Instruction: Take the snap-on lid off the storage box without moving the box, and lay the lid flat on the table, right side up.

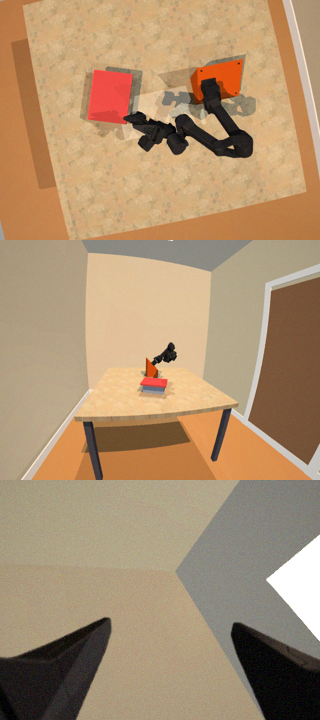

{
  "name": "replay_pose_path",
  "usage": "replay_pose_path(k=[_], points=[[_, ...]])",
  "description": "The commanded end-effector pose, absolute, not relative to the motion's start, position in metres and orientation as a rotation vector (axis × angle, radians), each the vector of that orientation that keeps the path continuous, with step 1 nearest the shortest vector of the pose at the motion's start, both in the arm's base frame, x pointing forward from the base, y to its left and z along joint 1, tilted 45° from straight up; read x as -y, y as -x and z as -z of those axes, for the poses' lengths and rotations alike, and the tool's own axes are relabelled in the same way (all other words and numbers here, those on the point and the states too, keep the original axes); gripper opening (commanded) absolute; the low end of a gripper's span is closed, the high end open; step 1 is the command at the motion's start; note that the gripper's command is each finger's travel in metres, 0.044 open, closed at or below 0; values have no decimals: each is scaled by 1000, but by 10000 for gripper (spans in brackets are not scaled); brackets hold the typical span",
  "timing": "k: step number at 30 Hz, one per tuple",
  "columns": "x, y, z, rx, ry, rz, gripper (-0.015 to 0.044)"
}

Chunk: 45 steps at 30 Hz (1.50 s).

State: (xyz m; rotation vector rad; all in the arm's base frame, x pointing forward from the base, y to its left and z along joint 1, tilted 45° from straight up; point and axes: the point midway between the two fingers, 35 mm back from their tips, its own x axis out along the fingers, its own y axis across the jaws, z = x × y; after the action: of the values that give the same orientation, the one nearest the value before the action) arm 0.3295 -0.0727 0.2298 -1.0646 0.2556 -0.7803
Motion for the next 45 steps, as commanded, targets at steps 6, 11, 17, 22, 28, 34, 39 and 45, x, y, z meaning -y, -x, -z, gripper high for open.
replay_pose_path(k=[6,11,17,22,28,34,39,45], points=[[73,-349,-210,-143,749,636,243],[73,-361,-186,-111,407,504,235],[71,-368,-152,-154,-78,378,235],[69,-367,-127,-229,-393,326,235],[65,-362,-104,-319,-732,311,235],[61,-353,-85,-409,-1053,329,235],[57,-346,-74,-470,-1319,371,235],[51,-334,-61,-553,-1647,446,235]])
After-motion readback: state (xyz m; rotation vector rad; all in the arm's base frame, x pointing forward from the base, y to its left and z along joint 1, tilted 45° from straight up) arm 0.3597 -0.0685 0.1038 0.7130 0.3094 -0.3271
